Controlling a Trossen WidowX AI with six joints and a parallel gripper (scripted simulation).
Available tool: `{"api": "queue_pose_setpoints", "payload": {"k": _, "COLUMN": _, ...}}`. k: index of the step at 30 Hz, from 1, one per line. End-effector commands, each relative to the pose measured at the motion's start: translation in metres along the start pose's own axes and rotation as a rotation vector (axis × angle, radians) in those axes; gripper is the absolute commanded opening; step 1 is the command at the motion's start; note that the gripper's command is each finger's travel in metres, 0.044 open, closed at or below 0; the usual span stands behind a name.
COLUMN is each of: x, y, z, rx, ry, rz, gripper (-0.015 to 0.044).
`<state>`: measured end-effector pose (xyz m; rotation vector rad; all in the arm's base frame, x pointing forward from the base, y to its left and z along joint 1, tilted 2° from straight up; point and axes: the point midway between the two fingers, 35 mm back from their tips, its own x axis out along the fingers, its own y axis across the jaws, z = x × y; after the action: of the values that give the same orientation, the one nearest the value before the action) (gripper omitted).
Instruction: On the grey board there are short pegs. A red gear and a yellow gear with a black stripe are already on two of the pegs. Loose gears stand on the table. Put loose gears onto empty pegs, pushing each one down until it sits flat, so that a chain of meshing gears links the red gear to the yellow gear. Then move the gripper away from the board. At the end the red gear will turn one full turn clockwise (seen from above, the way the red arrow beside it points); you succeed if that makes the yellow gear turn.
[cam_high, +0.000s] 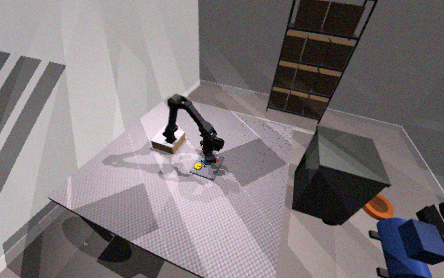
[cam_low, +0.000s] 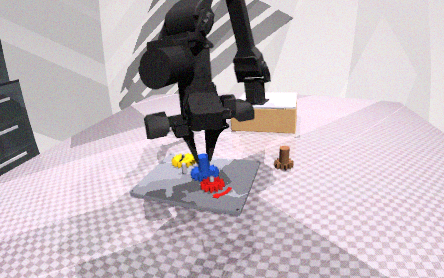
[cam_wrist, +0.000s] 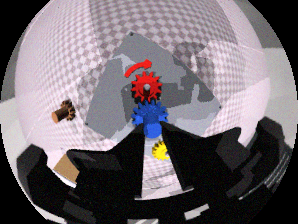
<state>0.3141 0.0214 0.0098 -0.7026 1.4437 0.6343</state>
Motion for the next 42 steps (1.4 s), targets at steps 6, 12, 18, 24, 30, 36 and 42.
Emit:
{"api": "queue_pose_setpoints", "payload": {"k": 6, "x": -0.013, "y": 0.000, "z": 0.000, "rx": -0.078, "ry": 0.004, "rz": -0.002, "gripper": 0.0140}}
{"api": "queue_pose_setpoints", "payload": {"k": 12, "x": -0.049, "y": 0.000, "z": 0.000, "rx": -0.090, "ry": 0.004, "rz": -0.002, "gripper": 0.0140}}
{"api": "queue_pose_setpoints", "payload": {"k": 18, "x": -0.040, "y": 0.038, "z": 0.017, "rx": 0.133, "ry": 0.000, "rz": 0.005, "gripper": 0.0271}}
{"api": "queue_pose_setpoints", "payload": {"k": 24, "x": -0.041, "y": 0.104, "z": 0.032, "rx": 0.503, "ry": 0.002, "rz": 0.010, "gripper": 0.0429}}
{"api": "queue_pose_setpoints", "payload": {"k": 30, "x": -0.040, "y": 0.159, "z": 0.029, "rx": 0.831, "ry": 0.006, "rz": 0.012, "gripper": 0.0440}}
{"api": "queue_pose_setpoints", "payload": {"k": 36, "x": -0.040, "y": 0.161, "z": 0.028, "rx": 0.842, "ry": 0.006, "rz": 0.012, "gripper": 0.0440}}
{"api": "queue_pose_setpoints", "payload": {"k": 42, "x": -0.040, "y": 0.161, "z": 0.028, "rx": 0.842, "ry": 0.006, "rz": 0.012, "gripper": 0.0440}}
